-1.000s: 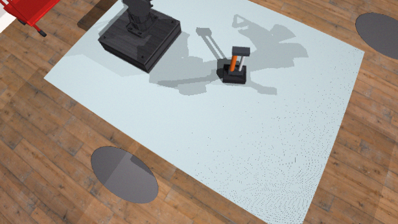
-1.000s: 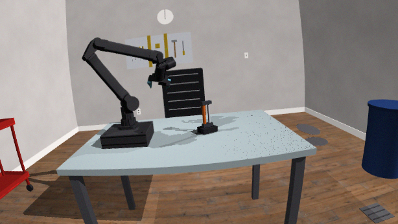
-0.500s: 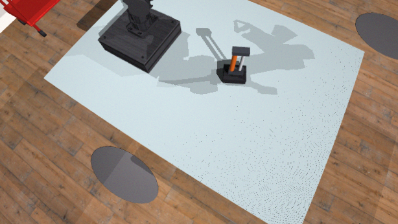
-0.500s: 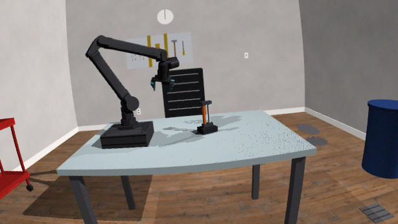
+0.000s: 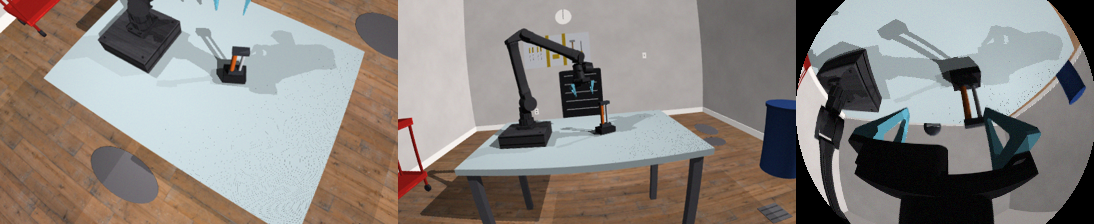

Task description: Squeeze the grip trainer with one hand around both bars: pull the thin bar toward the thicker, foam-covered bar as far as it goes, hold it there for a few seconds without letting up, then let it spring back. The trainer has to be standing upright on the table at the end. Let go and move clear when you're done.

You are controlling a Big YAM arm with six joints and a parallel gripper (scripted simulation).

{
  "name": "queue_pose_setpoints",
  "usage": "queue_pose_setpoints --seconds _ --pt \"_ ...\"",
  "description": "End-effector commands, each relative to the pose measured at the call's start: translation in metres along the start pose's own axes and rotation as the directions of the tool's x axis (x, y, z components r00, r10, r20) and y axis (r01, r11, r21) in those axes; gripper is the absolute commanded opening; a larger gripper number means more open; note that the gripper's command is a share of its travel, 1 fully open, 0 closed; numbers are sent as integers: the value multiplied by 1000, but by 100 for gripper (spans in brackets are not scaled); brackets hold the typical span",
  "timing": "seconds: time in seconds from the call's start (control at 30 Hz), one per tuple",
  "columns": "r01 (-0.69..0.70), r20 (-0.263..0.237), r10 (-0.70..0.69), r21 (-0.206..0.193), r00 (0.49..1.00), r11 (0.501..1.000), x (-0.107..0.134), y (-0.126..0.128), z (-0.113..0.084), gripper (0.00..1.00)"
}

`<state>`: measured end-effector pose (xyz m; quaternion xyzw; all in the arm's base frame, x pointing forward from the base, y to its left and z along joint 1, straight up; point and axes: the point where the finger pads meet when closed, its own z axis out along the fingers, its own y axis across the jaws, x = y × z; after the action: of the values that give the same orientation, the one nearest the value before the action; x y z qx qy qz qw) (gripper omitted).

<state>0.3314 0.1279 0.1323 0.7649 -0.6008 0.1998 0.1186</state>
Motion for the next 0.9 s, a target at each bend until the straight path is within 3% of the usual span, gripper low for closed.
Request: queue_pose_setpoints --seconds 0.0,0.1,0.2,0.27,0.3,0.43,0.53,0.6,0.63,0.87 --pt "138 -148 -136 6 980 990 9 -23 34 100" --pt "188 -297 -172 27 939 982 25 -41 52 100" --pt "217 -373 -188 36 909 976 33 -51 63 100" --pt "217 -373 -188 36 909 976 33 -51 63 100" --pt "205 -381 -164 69 910 976 40 -54 52 100" --pt "212 -388 -165 82 907 974 37 -59 49 100" --pt "212 -387 -164 83 907 974 37 -59 49 100" --pt "225 -391 -185 57 902 973 33 -58 58 100" --pt "226 -391 -187 55 901 973 32 -58 59 76" --pt "220 -390 -178 66 904 973 34 -58 55 76"
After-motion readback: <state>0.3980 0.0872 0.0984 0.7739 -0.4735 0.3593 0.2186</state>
